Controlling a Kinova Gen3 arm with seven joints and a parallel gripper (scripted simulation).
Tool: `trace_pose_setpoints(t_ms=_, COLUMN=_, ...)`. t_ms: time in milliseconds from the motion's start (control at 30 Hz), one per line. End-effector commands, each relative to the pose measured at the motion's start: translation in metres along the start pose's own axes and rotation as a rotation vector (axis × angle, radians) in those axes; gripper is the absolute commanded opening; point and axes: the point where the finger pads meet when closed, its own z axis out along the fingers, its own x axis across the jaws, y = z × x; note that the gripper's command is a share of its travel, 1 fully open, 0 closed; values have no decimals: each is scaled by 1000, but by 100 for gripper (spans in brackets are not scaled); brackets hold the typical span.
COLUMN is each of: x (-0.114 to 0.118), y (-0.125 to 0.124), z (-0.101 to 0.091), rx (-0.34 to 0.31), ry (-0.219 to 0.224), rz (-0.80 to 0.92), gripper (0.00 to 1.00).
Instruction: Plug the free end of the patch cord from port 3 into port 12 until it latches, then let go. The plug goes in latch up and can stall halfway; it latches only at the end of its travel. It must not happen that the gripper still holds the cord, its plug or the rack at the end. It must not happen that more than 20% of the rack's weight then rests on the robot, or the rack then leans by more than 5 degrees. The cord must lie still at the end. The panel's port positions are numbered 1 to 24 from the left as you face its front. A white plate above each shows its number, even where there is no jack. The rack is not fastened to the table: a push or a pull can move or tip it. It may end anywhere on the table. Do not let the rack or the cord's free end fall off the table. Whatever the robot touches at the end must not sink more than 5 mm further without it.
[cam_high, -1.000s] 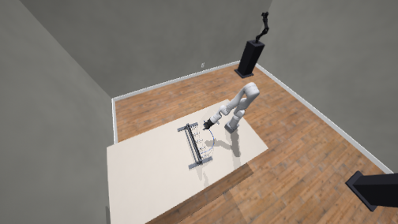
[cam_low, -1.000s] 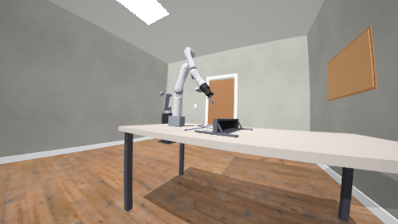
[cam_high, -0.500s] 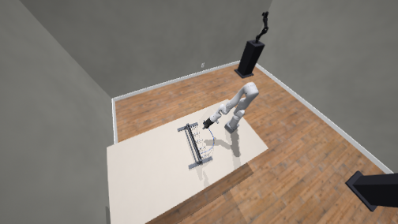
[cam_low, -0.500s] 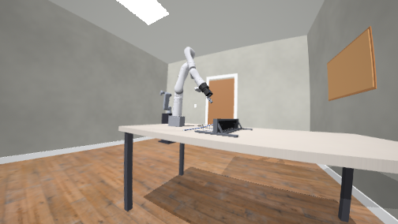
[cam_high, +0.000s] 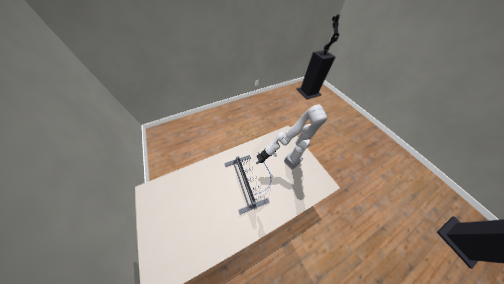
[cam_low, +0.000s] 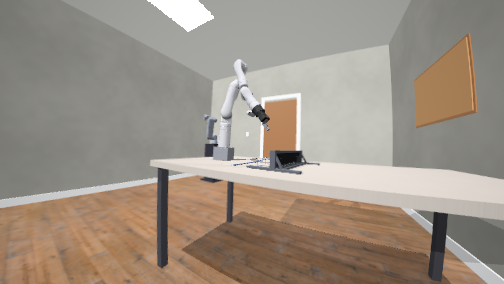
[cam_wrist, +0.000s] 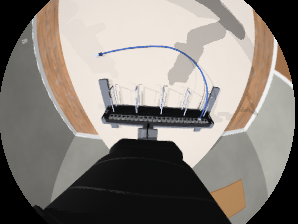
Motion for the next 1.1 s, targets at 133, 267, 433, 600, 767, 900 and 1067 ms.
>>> trace_pose_setpoints(t_ms=133, x=-2, y=-1, z=15, rx=4, ry=-6, rz=0, gripper=0)
trace_pose_setpoints(t_ms=267, x=-2, y=-1, z=31, rx=4, ry=-6, rz=0, gripper=0)
trace_pose_setpoints(t_ms=433, x=-2, y=-1, z=46, rx=4, ry=-6, rz=0, gripper=0)
trace_pose_setpoints(t_ms=600, x=-3, y=-2, z=75, rx=4, ry=-6, rz=0, gripper=0)
trace_pose_setpoints(t_ms=767, x=-3, y=-2, z=103, rx=4, ry=-6, rz=0, gripper=0)
trace_pose_setpoints(t_ms=900, x=-3, y=-2, z=113, rx=4, ry=-6, rz=0, gripper=0)
trace_pose_setpoints(t_ms=1067, x=-3, y=-2, z=130, rx=4, ry=-6, rz=0, gripper=0)
